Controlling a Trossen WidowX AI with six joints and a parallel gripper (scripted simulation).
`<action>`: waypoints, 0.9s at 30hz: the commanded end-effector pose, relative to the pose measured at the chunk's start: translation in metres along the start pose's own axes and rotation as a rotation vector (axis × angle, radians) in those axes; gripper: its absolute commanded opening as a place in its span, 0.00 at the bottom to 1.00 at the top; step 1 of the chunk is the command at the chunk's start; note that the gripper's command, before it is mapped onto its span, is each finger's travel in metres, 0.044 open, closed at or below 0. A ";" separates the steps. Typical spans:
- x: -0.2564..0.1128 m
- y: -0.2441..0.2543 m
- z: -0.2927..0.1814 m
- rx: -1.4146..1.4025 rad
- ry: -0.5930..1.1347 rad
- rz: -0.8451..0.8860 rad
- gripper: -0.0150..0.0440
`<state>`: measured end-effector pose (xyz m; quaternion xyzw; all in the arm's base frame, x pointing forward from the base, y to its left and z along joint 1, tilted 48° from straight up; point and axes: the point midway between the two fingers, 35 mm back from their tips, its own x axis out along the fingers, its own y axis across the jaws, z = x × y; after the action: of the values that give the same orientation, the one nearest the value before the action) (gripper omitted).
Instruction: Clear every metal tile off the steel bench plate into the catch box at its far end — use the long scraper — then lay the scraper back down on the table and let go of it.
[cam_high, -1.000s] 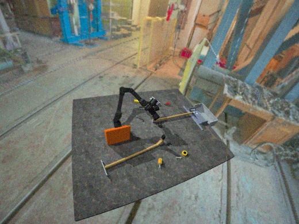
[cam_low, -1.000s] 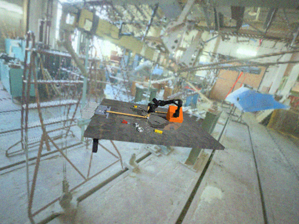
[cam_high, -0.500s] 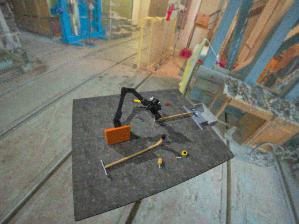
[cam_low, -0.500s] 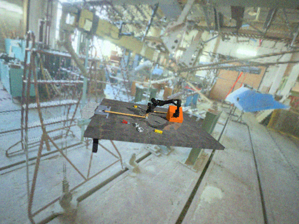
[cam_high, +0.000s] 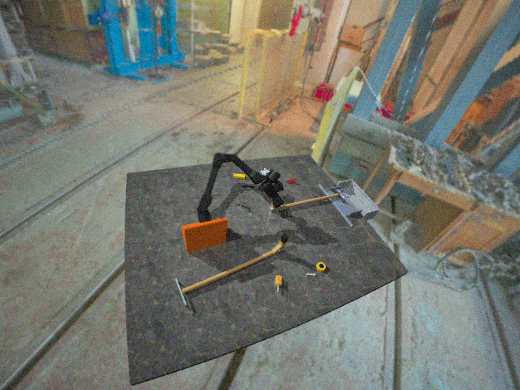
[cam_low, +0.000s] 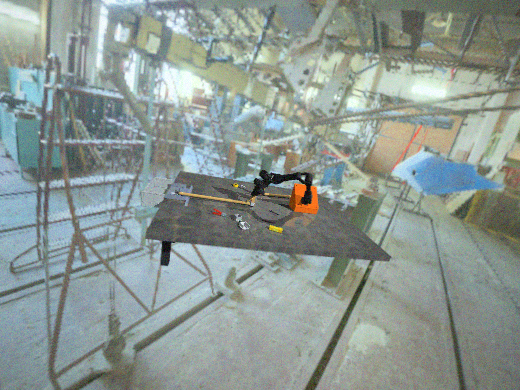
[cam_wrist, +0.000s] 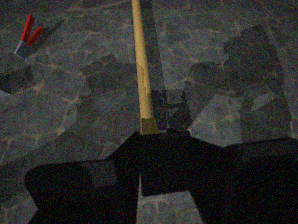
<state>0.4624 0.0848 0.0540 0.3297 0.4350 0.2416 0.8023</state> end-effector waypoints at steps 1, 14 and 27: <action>0.002 0.000 0.011 0.001 -0.013 -0.004 0.25; 0.013 -0.001 0.027 0.000 -0.014 -0.003 0.25; 0.025 -0.001 0.042 -0.001 -0.014 -0.003 0.25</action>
<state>0.5028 0.0902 0.0540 0.3295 0.4344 0.2421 0.8026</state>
